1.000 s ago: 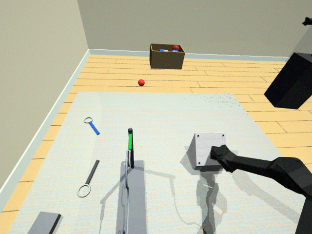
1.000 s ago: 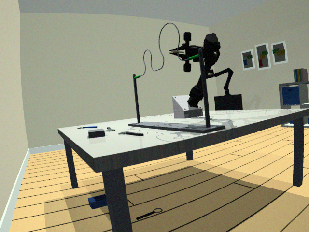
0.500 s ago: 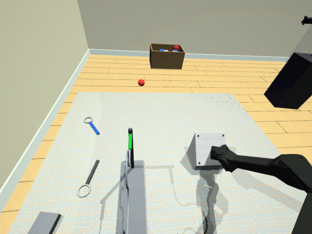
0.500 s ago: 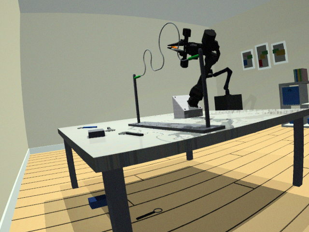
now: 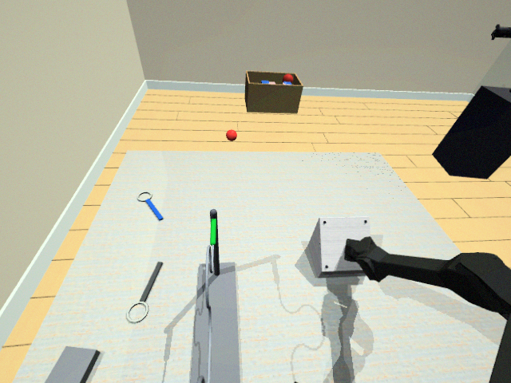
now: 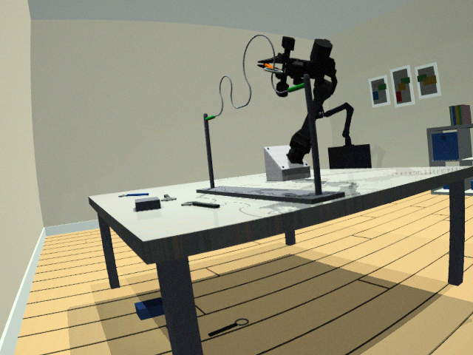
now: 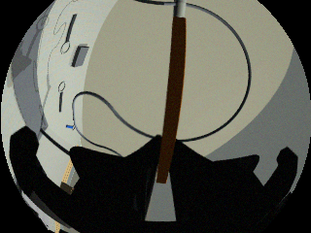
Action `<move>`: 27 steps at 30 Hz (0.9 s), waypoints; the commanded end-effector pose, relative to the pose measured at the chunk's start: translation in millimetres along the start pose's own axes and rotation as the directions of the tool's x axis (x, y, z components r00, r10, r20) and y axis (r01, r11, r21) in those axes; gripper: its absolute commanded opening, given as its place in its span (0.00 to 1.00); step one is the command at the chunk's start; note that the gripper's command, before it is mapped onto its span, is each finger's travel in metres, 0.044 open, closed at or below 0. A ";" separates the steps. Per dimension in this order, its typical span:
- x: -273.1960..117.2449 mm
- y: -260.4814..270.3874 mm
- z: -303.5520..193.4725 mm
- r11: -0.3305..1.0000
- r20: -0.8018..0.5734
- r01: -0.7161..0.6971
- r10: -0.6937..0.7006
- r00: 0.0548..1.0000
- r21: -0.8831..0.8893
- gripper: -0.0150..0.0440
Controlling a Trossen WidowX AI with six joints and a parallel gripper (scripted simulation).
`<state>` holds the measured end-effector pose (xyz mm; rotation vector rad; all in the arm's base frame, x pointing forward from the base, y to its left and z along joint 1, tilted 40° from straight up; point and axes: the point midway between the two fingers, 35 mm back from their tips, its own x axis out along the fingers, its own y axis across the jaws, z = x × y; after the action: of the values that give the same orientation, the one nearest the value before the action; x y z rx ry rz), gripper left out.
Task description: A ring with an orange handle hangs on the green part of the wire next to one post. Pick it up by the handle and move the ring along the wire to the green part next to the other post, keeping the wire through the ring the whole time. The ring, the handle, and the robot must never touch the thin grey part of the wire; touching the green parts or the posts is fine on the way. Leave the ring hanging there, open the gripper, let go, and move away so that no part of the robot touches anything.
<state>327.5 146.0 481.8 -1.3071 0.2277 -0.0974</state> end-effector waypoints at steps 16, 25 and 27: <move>0.5 -6.7 0.9 0.994 0.006 -0.053 0.053 0.999 0.095 0.00; 0.4 -4.2 1.2 0.977 0.017 -0.101 0.100 0.995 0.190 0.00; 0.4 -3.6 1.3 0.971 0.020 -0.112 0.111 0.994 0.212 0.00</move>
<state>327.6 146.7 485.4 -1.1238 0.2691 -0.0291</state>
